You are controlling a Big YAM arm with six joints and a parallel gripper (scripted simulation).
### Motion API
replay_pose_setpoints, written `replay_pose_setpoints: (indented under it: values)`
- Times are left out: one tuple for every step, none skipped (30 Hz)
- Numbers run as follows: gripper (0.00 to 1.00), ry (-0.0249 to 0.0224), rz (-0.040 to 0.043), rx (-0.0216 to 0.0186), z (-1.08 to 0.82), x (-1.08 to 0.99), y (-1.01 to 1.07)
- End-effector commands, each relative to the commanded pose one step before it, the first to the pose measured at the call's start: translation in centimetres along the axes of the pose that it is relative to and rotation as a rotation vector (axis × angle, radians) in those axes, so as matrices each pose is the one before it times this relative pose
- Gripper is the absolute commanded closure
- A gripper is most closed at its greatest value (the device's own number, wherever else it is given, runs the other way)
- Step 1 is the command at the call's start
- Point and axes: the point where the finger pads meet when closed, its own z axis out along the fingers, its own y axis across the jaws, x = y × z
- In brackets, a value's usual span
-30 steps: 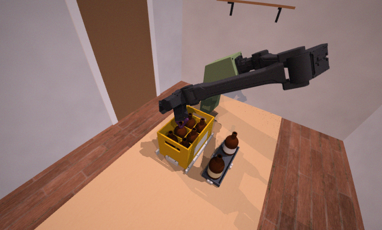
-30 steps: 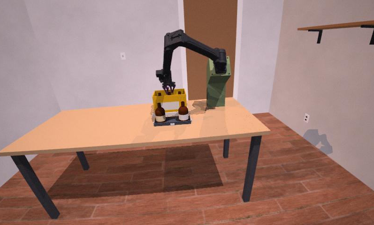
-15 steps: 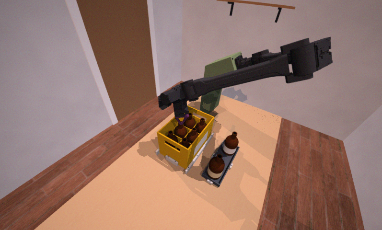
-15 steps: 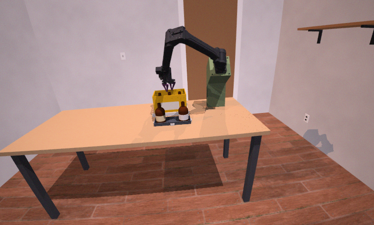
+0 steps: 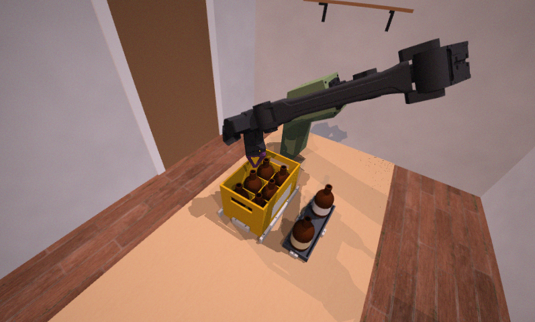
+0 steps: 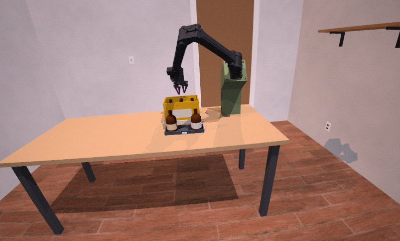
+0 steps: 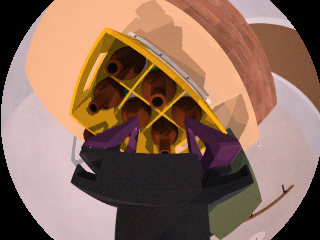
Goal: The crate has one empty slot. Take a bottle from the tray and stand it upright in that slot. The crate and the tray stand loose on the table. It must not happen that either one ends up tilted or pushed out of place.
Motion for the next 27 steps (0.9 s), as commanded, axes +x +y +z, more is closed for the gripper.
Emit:
replay_pose_setpoints:
  values:
    - [0.39,-0.02826,-0.05516,-0.01610,-1.917,-1.375,1.516]
    - [0.39,0.00000,0.00000,0.00000,0.000,0.000,0.000]
    - [0.39,0.01676,0.01280,0.00999,0.655,0.278,-0.806]
    - [0.39,-0.00896,-0.00225,-0.00523,-0.650,-0.198,0.217]
    - [0.39,-0.00650,-0.00664,-0.00383,-0.515,-0.094,0.380]
    - [0.39,-0.00224,-0.00424,-0.00172,-0.292,-0.018,0.223]
    - [0.39,0.00338,-0.00309,0.00336,0.044,0.108,0.067]
    - [0.39,0.00615,-0.00516,0.00510,0.201,0.195,0.121]
    - [0.39,0.00455,-0.00383,0.00370,0.124,0.143,0.092]
    - [0.39,-0.00056,0.00025,-0.00035,-0.145,-0.020,-0.006]
    - [0.39,-0.00642,0.00496,-0.00511,-0.458,-0.206,-0.119]
    - [0.39,-0.00590,0.00937,-0.00546,-0.428,-0.238,-0.312]
    - [0.39,0.00203,0.00343,0.00099,0.026,0.008,-0.176]
    - [0.39,0.00079,0.00132,0.00035,-0.024,0.002,-0.067]
    - [0.39,0.00813,-0.00860,0.00712,0.409,0.280,0.238]
    - [0.39,0.00951,-0.01014,0.00794,0.491,0.329,0.289]
    - [0.39,0.00453,-0.00552,0.00396,0.227,0.163,0.166]
    - [0.39,0.00000,0.00000,0.00000,0.000,0.000,0.000]
    - [0.39,0.00000,0.00000,0.00000,0.000,0.000,0.000]
    - [0.39,-0.00768,0.00520,-0.00618,-0.447,-0.231,-0.110]
    - [0.39,-0.00203,0.00071,-0.00144,-0.121,-0.055,-0.005]
    - [0.39,-0.00251,-0.00256,-0.00126,-0.051,-0.073,0.023]
    - [0.39,-0.00078,-0.00070,-0.00041,-0.010,-0.027,-0.007]
    - [0.39,-0.00001,0.00009,-0.00002,-0.003,0.000,-0.001]
    - [1.00,0.00003,0.00004,0.00001,0.001,0.000,-0.002]
    - [1.00,0.00013,0.00021,0.00006,0.006,0.001,-0.010]
    - [1.00,0.00001,0.00003,0.00000,0.001,0.000,-0.001]
